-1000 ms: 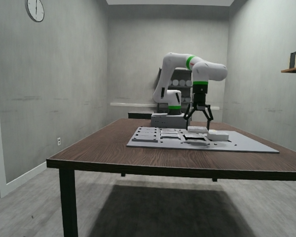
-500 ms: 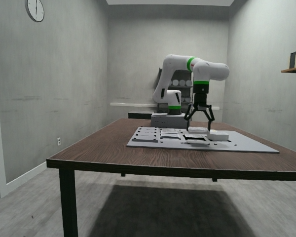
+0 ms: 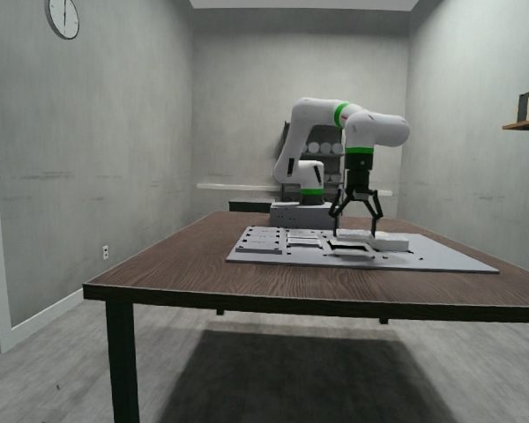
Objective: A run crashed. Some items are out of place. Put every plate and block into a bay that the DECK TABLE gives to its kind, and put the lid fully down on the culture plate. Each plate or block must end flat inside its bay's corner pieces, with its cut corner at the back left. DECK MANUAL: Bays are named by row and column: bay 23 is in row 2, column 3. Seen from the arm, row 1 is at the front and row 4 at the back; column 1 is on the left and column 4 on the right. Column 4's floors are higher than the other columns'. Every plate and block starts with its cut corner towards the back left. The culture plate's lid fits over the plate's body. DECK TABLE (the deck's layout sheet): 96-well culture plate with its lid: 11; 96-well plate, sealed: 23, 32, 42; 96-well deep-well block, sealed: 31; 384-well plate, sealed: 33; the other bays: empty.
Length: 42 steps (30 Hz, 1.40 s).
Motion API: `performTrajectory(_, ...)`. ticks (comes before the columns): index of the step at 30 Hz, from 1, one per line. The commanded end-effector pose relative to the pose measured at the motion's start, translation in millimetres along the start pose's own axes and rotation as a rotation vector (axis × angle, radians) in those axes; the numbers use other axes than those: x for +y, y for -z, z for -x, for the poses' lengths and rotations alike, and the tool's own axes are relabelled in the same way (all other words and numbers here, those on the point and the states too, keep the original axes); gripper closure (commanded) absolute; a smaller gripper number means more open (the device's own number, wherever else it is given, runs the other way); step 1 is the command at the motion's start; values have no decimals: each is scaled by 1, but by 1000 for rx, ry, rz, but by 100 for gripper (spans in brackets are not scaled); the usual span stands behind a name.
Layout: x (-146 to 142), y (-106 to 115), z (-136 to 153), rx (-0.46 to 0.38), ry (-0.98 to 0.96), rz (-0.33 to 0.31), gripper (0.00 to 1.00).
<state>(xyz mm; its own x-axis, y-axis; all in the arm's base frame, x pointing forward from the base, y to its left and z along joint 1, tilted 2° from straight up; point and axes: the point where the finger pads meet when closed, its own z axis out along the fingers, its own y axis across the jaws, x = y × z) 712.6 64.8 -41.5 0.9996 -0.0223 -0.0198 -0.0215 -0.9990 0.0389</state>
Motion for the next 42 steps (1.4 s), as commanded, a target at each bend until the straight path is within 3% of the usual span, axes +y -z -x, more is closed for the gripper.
performTrajectory(1, 0, -4, -1, 2, 0, 0, 90)
performTrajectory(33, 0, -41, 0, 2, 0, 0, 90)
performTrajectory(42, 0, -42, 0, 2, 0, 0, 90)
